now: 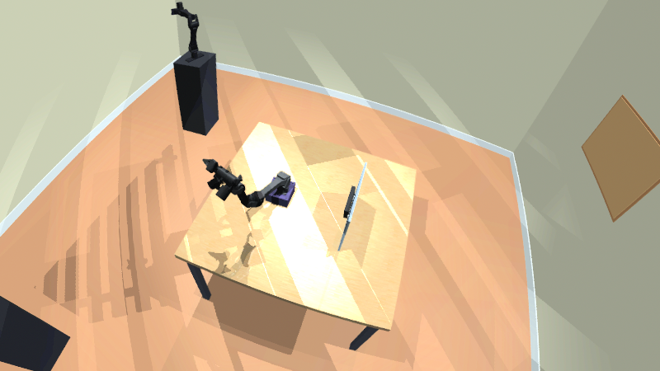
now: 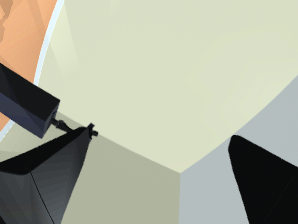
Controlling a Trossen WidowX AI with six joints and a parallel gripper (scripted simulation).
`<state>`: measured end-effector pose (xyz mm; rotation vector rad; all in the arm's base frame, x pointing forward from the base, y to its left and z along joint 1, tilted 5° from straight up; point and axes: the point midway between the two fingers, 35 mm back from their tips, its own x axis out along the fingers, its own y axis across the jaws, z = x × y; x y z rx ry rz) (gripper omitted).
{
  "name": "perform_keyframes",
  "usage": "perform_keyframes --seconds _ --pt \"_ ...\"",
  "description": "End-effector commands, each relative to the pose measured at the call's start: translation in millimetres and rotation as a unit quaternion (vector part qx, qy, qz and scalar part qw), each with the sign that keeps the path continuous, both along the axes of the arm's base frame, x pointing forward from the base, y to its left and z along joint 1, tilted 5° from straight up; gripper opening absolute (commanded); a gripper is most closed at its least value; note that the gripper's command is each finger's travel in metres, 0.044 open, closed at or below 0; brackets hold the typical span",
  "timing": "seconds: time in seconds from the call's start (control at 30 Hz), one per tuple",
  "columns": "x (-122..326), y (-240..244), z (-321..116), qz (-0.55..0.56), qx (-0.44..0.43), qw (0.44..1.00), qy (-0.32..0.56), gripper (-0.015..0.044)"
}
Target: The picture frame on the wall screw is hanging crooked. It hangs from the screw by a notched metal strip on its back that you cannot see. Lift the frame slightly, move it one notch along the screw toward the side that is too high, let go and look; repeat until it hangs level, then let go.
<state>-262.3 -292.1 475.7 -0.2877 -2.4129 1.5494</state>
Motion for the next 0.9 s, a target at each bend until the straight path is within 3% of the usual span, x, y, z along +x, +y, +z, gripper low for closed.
perform_keyframes --seconds 0.0,0.17,0.5,0.87 --pt "-1 3 1 -0.002 -0.005 1.000 0.003 0.0374" --pt "-16 75 22 -0.047 -0.127 0.986 0.096 0.0260" --pt "14 239 47 -0.125 -0.330 0.866 0.353 0.0260" --pt "135 369 27 -0.134 -0.399 0.632 0.651 0.0260"
